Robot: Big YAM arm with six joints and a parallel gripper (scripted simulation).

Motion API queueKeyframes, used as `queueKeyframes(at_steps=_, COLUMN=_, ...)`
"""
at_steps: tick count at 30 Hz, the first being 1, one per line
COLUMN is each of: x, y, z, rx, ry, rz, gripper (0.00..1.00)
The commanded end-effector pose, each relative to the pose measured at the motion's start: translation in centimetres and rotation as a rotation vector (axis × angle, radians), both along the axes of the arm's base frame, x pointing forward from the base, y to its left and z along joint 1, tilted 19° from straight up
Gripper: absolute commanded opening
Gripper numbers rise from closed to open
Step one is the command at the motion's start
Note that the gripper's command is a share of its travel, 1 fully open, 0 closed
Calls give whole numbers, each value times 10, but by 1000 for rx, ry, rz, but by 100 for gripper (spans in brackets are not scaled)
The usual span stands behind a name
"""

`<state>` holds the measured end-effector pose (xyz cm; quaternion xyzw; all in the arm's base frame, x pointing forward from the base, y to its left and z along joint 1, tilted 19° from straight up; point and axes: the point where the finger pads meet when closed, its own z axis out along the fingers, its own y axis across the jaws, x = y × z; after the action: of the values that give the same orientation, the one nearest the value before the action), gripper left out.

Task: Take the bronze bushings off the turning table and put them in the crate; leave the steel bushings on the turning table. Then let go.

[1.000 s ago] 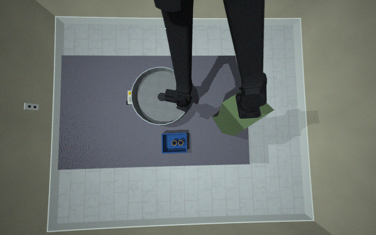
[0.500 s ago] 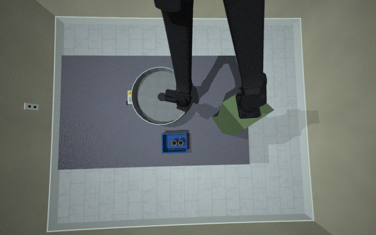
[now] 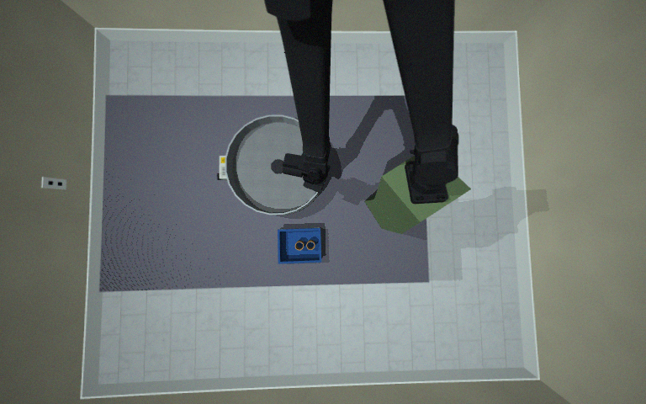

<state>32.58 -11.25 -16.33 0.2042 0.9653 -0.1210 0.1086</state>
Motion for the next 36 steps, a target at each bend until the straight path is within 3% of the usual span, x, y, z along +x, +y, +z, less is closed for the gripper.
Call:
queueKeyframes(at_steps=1, x=7, y=3, z=5, rx=-2, ry=-15, rz=14, gripper=12)
queueKeyframes(at_steps=36, x=11, y=2, z=7, rx=-2, ry=-19, rz=14, gripper=12)
